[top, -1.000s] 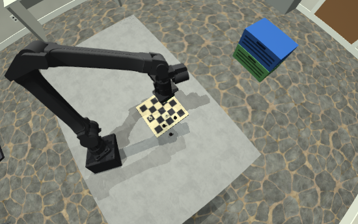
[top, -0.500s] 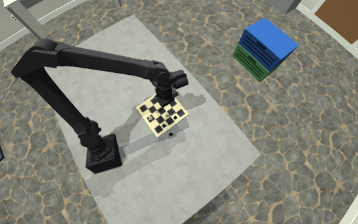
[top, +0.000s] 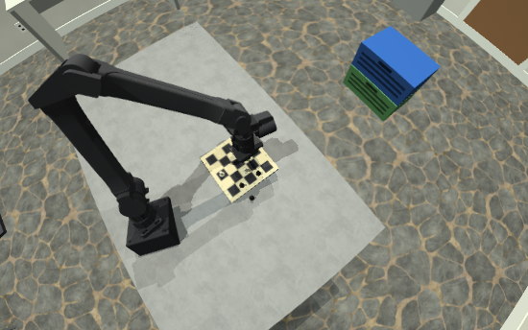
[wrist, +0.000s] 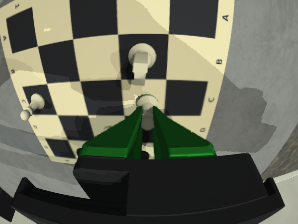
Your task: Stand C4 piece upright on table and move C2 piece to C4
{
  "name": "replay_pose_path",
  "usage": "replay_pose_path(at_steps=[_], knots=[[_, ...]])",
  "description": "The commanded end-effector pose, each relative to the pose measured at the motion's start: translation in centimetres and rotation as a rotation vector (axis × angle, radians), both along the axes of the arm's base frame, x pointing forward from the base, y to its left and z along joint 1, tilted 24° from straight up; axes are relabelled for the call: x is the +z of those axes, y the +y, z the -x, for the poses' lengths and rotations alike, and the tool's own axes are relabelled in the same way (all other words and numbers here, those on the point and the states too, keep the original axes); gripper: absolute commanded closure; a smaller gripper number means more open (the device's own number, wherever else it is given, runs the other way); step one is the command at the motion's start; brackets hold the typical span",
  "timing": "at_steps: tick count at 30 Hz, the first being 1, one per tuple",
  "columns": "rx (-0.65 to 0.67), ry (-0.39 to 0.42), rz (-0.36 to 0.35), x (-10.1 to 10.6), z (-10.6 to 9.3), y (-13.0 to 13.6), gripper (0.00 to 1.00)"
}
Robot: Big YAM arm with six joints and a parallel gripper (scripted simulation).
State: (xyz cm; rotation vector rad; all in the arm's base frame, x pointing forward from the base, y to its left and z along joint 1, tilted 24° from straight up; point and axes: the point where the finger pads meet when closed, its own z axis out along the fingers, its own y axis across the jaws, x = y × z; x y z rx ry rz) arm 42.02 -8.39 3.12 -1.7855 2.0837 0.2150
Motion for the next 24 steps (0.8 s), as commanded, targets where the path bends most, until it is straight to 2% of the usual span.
replay_pose_path(at_steps=[1,3,24], knots=[[-0.009,-0.018,0.007,0.32,-0.34,0.21,1.00],[-0.014,-0.030,0.011,0.84,-0.41,-0.06,1.00],[-0.012,-0.028,0.011,0.76,-0.37,-0.05,1.00]])
